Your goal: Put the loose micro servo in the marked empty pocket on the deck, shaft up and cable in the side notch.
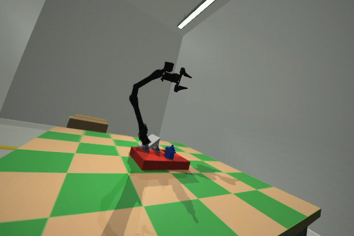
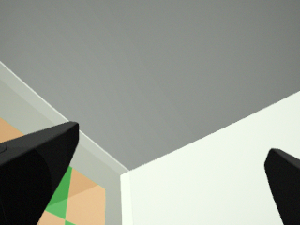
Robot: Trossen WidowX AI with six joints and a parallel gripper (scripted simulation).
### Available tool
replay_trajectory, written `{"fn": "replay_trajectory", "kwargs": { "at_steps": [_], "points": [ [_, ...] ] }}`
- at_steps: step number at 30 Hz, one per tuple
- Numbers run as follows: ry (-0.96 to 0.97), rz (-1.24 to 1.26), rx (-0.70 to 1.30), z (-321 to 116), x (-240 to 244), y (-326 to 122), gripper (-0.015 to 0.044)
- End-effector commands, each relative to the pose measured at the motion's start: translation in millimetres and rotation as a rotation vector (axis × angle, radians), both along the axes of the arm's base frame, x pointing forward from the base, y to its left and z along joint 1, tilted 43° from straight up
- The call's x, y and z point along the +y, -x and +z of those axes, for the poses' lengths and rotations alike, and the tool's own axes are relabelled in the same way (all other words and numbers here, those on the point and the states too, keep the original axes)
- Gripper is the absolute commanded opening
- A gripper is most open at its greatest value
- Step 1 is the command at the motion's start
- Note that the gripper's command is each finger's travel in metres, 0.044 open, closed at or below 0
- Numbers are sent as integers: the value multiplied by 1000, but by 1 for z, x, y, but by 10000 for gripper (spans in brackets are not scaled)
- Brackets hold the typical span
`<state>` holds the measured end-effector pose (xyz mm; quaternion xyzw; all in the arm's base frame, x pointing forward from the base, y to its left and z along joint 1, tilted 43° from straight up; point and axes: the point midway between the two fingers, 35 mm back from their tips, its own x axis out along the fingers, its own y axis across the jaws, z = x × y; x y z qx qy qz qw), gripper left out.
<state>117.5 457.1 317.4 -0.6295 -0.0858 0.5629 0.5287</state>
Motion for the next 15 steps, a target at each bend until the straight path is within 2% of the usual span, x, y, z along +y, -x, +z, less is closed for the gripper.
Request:
{"fn": "replay_trajectory", "kwargs": {
  "at_steps": [1,15],
  "points": [
    [43,-126,67,-23,-10,-20,440],
    [133,-559,263,-85,-54,-78,440]
  ]
}}
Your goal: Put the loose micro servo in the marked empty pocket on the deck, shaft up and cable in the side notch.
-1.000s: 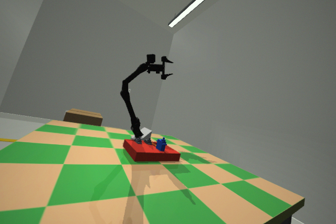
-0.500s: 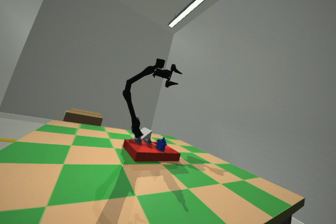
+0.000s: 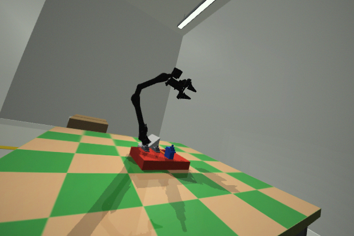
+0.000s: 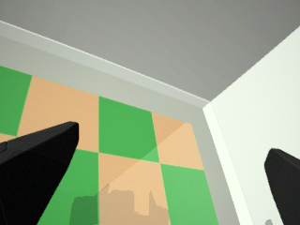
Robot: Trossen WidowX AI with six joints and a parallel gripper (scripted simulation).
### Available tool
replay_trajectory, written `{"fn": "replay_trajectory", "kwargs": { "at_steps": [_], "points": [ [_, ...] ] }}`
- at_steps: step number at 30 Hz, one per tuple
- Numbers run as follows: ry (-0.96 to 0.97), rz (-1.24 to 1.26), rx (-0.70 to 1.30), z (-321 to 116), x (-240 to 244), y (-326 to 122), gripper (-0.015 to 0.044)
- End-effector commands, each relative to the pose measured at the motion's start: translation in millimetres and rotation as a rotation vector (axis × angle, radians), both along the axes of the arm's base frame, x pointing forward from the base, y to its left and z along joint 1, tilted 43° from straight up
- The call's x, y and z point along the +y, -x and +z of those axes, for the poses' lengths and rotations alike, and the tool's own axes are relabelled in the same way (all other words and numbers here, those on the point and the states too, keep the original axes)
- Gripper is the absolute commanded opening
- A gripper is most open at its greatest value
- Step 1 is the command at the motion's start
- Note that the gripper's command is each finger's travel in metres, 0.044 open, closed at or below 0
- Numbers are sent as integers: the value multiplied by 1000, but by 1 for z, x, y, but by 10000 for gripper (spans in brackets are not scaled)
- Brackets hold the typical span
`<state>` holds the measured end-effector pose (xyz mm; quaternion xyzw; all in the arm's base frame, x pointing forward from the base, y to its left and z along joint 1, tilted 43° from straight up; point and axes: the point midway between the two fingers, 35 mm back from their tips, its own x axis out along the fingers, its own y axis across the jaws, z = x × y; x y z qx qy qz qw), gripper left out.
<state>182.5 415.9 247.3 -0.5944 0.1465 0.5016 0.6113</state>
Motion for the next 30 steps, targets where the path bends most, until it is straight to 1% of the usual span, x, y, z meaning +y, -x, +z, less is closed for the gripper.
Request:
{"fn": "replay_trajectory", "kwargs": {
  "at_steps": [1,16,30],
  "points": [
    [32,-141,49,-19,-16,-16,440],
    [116,-636,170,-75,-82,-62,440],
    [182,-1111,193,-114,-153,-92,440]
  ]
}}
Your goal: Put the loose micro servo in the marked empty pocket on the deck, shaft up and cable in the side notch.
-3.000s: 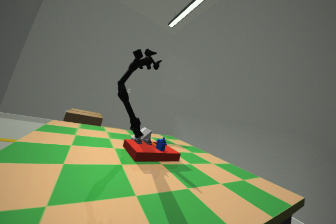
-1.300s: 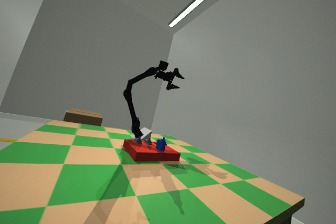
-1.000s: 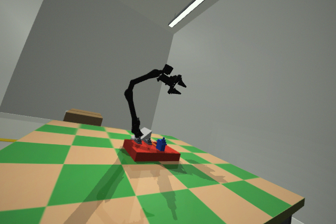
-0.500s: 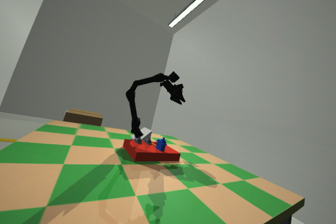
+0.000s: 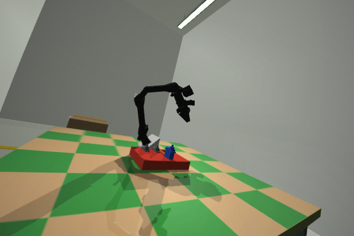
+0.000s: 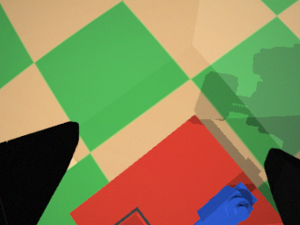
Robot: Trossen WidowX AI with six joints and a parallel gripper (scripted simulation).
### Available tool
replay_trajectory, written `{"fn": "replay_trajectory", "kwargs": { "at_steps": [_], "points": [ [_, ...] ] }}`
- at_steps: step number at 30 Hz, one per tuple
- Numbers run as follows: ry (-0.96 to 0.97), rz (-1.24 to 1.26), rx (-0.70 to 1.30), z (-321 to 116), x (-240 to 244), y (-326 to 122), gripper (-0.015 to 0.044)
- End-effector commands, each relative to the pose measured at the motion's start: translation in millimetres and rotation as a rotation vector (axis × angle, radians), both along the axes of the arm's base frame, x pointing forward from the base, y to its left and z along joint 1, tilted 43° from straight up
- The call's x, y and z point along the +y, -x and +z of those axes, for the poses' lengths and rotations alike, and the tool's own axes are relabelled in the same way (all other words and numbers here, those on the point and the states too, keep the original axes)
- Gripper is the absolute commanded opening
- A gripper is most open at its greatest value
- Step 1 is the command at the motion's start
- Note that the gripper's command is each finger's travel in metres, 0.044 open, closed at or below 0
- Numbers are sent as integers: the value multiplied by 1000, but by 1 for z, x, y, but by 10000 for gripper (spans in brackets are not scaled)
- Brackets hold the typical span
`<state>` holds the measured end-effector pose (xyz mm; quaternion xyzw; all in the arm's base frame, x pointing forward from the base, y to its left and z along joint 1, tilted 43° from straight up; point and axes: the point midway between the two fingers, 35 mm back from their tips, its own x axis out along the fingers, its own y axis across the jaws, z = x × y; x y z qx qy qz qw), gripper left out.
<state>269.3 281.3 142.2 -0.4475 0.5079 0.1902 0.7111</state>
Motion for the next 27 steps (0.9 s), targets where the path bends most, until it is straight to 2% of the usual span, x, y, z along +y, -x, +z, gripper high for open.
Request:
{"fn": "replay_trajectory", "kwargs": {
  "at_steps": [1,23,27],
  "points": [
    [38,-145,0,-11,-23,-7,440],
    [258,-819,-104,-43,-143,-20,440],
    [274,-858,-116,-43,-151,-20,440]
  ]
}}
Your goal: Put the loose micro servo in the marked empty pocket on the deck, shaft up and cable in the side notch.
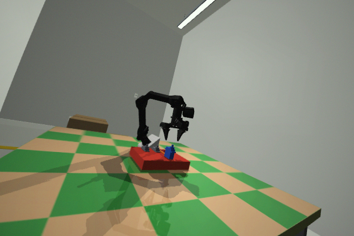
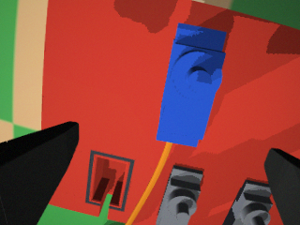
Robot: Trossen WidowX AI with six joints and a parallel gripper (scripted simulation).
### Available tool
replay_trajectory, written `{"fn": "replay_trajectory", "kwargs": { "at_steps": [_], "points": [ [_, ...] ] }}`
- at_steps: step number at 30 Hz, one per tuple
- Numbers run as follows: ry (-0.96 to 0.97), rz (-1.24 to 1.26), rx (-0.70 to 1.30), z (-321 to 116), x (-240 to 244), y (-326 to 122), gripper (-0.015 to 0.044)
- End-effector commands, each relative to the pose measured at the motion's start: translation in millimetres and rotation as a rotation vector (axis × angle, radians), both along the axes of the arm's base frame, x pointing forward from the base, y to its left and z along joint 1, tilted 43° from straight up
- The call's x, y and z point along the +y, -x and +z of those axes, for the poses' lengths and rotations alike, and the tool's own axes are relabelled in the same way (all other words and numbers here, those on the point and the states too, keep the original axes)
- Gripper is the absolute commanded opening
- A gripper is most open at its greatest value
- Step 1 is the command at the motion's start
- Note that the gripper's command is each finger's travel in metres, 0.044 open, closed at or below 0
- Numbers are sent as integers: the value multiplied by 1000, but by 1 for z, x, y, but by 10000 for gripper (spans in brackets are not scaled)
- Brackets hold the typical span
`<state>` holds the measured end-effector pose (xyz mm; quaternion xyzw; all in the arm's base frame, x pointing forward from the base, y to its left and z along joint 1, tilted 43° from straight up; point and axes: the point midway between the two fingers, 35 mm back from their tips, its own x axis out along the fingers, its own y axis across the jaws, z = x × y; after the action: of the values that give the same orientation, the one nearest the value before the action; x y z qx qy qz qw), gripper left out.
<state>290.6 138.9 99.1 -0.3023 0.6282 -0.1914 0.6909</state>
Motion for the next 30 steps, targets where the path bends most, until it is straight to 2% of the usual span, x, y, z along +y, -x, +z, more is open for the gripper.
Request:
{"fn": "replay_trajectory", "kwargs": {
  "at_steps": [1,30],
  "points": [
    [26,-42,-14,0,-8,1,440],
    [27,-42,-15,-33,-40,-5,440]
  ]
}}
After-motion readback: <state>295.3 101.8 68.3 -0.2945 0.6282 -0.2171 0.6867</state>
